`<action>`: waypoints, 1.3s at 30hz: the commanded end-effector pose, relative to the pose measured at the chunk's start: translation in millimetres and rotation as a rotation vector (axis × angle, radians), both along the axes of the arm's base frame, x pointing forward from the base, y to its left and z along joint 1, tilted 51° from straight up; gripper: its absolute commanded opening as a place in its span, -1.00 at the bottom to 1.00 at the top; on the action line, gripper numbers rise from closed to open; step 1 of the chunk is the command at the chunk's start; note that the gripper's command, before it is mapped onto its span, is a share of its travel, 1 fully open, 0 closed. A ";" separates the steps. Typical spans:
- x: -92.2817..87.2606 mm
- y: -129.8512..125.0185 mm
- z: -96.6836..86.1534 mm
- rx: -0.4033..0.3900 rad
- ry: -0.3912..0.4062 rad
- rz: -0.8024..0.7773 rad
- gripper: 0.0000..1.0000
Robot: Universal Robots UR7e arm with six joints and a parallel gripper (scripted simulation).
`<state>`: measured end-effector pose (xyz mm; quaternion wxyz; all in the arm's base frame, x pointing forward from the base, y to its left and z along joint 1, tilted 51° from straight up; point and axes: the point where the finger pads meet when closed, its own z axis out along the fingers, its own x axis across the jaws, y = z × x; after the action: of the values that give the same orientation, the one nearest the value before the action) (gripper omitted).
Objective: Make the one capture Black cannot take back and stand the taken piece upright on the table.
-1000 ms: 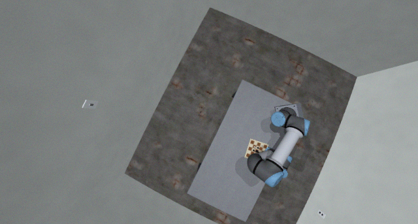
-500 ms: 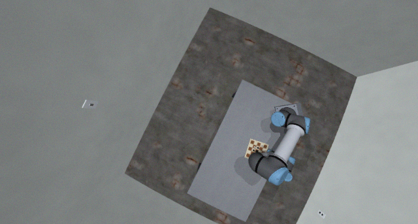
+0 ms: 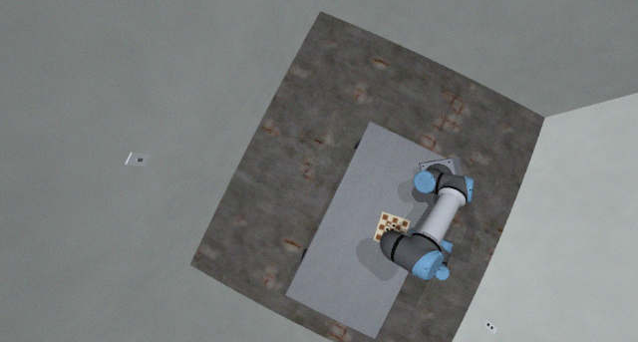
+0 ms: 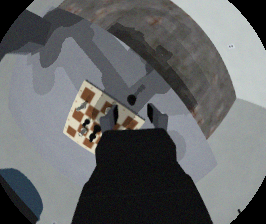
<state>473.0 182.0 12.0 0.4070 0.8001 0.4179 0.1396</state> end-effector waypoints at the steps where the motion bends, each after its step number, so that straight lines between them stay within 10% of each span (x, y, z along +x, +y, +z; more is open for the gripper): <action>1: -0.2 0.4 0.4 0.000 0.000 0.000 1.00; 39: 3.7 -0.1 5.0 0.111 -0.105 -0.124 1.00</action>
<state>475.2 181.7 14.8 0.3971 0.8247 0.3675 0.1647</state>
